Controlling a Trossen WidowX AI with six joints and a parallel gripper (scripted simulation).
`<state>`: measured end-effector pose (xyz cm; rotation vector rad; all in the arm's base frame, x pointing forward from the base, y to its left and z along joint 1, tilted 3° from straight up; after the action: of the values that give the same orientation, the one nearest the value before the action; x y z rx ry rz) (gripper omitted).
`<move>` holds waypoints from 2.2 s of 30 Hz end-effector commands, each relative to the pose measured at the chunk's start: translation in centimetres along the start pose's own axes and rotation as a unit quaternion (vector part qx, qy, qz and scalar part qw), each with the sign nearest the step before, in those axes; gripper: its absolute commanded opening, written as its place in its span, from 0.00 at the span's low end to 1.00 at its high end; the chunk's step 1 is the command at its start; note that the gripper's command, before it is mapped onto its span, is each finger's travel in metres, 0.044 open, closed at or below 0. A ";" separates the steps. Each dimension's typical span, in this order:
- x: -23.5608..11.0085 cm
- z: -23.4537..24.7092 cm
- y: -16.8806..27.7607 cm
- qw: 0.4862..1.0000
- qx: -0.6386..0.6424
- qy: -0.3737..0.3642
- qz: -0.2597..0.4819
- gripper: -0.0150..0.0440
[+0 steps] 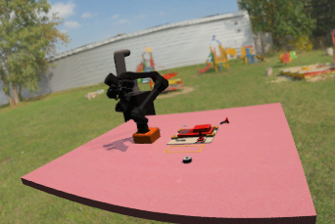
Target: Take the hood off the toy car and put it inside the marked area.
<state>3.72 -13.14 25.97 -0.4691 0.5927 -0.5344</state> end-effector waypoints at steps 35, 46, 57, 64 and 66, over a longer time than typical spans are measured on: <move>9.6 6.6 3.2 0.917 -0.206 0.005 0.341 1.00; 12.2 9.4 6.6 0.860 -0.295 0.002 0.417 1.00; 14.2 13.1 12.8 0.778 -0.407 -0.022 0.478 1.00; 14.5 15.0 17.1 0.723 -0.471 -0.032 0.505 1.00; 14.4 15.5 18.5 0.702 -0.493 -0.034 0.512 1.00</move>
<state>28.39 -5.54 22.08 -0.9837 0.9251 0.8827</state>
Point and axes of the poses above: the point midway between the two fingers, 35 mm back from their tips, its own x axis out along the fingers, its own z axis across the jaws, y = z × x, the point moved 6 cm from there along -x, back along the fingers, and after that the axes turned 14 degrees about -x, right-handed, at the moved point
